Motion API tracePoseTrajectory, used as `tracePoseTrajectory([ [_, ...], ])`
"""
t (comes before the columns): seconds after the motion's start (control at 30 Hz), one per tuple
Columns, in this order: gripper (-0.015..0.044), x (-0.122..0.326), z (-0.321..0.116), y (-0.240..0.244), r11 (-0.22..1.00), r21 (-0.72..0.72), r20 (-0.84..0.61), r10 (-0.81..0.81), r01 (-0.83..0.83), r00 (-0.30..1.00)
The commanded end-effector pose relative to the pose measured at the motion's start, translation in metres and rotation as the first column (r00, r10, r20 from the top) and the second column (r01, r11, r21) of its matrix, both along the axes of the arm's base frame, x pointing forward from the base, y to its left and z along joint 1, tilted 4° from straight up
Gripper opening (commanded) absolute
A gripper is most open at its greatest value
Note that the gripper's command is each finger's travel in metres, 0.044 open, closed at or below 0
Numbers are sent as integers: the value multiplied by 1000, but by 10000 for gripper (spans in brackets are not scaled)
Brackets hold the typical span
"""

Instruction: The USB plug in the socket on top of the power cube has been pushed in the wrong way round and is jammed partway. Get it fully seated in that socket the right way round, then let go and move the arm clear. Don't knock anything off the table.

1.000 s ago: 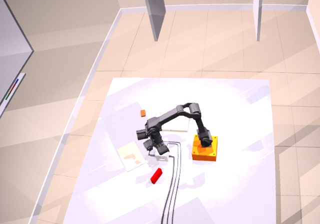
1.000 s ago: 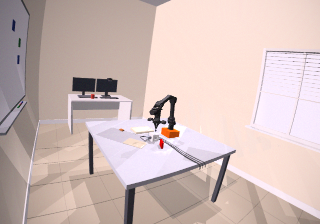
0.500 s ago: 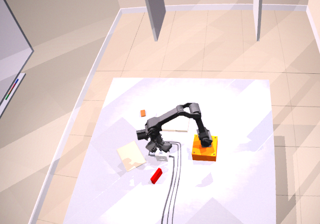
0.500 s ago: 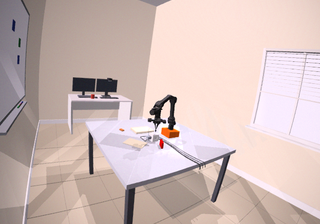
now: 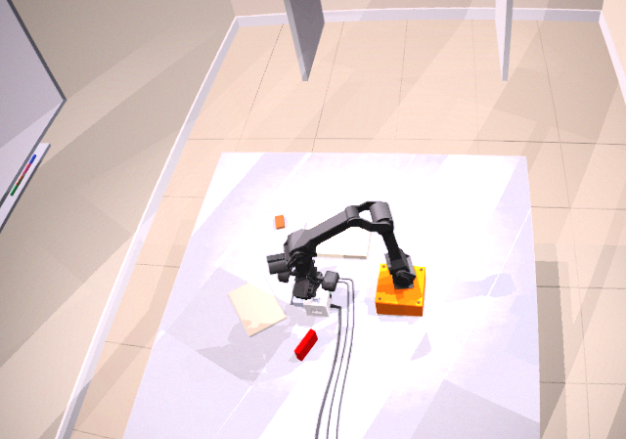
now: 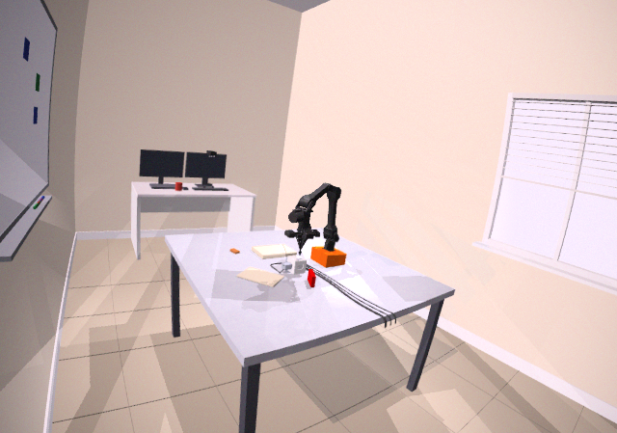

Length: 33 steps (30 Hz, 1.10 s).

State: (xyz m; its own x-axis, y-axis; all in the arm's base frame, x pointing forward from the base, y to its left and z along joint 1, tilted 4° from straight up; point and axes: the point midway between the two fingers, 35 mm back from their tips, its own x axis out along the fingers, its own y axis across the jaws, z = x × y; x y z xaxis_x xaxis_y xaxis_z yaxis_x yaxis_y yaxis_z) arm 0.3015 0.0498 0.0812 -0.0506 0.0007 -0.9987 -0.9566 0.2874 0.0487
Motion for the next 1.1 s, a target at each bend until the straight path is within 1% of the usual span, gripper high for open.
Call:
tracePoseTrajectory([
  [0.0, 0, 0, 0, 0, 996, 5, 1, 88, -88, 996],
  [0.07, 0, 0, 0, 0, 994, 6, 1, 106, -106, 994],
  [1.07, 0, 0, -2, 0, 995, 5, 1, 104, -104, 995],
])
